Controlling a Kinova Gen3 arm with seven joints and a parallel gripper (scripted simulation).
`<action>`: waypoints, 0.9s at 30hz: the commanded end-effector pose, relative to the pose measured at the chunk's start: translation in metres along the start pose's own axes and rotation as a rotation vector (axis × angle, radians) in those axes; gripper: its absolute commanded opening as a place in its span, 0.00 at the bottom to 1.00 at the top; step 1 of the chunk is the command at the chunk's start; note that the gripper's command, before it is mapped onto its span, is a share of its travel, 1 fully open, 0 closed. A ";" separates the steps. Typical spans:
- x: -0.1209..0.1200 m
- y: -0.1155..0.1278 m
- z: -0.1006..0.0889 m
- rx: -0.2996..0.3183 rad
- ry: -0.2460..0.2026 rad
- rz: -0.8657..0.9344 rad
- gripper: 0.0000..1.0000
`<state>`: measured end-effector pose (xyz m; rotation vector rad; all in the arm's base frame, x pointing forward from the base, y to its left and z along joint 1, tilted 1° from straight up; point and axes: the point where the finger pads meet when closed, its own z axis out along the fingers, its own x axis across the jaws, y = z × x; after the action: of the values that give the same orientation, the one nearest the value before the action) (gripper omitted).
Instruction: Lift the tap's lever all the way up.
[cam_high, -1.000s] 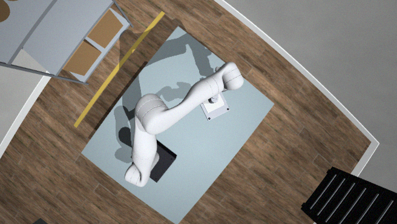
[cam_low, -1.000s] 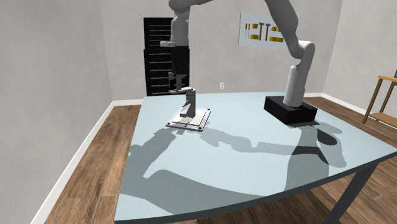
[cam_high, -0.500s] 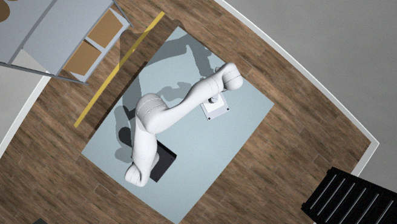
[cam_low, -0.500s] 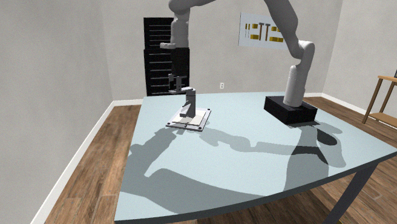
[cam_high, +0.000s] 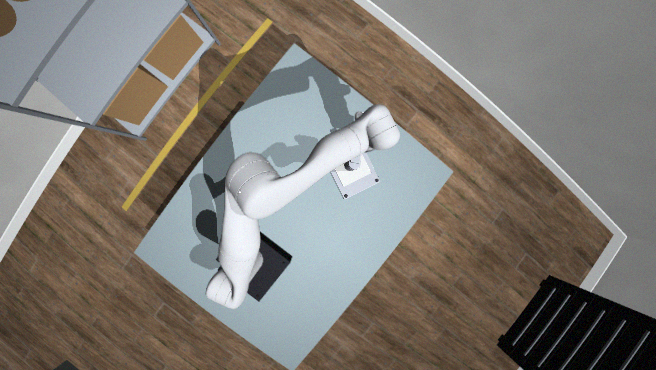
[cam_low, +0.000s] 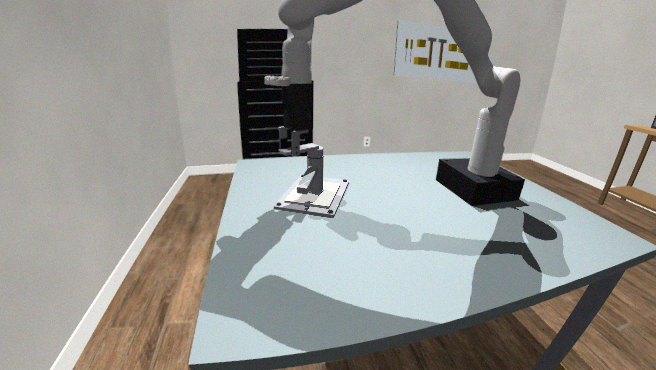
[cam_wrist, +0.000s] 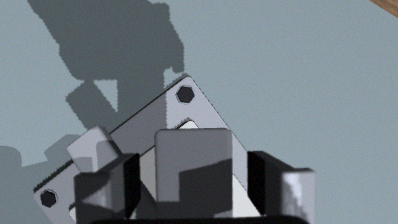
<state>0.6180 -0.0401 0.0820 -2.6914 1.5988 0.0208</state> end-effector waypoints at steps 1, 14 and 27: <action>0.000 0.000 0.002 0.002 0.001 0.000 1.00; 0.000 -0.001 0.009 0.002 0.001 0.000 1.00; 0.000 -0.001 0.011 0.002 0.001 0.000 1.00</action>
<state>0.6180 -0.0399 0.0695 -2.6914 1.5988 0.0207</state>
